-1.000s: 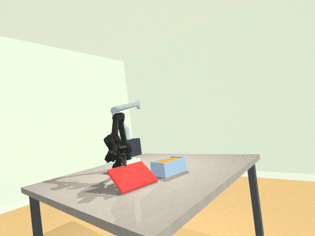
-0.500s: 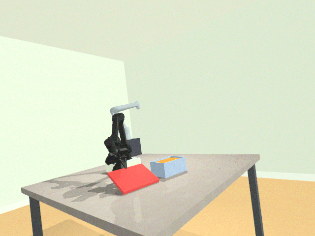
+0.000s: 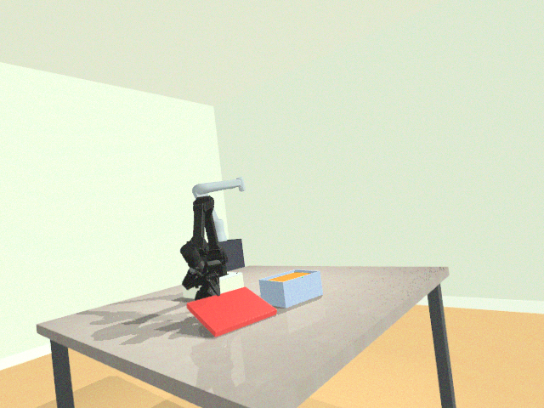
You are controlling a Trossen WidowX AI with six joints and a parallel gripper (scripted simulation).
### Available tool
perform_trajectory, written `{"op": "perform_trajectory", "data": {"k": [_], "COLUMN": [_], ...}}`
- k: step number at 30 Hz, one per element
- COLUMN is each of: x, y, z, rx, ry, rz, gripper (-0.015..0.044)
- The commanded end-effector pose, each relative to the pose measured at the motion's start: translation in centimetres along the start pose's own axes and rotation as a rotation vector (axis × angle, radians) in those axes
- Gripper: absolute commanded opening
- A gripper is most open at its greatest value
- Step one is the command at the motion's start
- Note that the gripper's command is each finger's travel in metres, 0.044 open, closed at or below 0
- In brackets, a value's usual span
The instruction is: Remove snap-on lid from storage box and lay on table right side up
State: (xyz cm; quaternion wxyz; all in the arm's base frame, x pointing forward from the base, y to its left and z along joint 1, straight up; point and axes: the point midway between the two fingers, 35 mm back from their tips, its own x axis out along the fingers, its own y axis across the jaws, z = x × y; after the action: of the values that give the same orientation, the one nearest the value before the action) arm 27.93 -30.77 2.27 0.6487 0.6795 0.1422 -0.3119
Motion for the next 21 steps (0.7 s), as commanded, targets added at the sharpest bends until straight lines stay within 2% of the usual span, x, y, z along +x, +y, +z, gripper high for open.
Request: {"op": "perform_trajectory", "data": {"k": [1,4,14,16,21], "x": [0.5,0.7,0.2,0.2,-0.5], "y": [-1.0,-1.2,-0.1,-0.1,-1.0], "z": [-0.5,-0.5,0.0,0.0,-0.2], "rx": [0.006,0.006,0.006,0.006,0.006], "ry": [0.011,0.011,0.010,0.010,0.010], "rz": [-0.021,-0.021,-0.021,-0.021,-0.021], "gripper": [0.0000,0.0000,0.0262,0.0275,0.0406]}}
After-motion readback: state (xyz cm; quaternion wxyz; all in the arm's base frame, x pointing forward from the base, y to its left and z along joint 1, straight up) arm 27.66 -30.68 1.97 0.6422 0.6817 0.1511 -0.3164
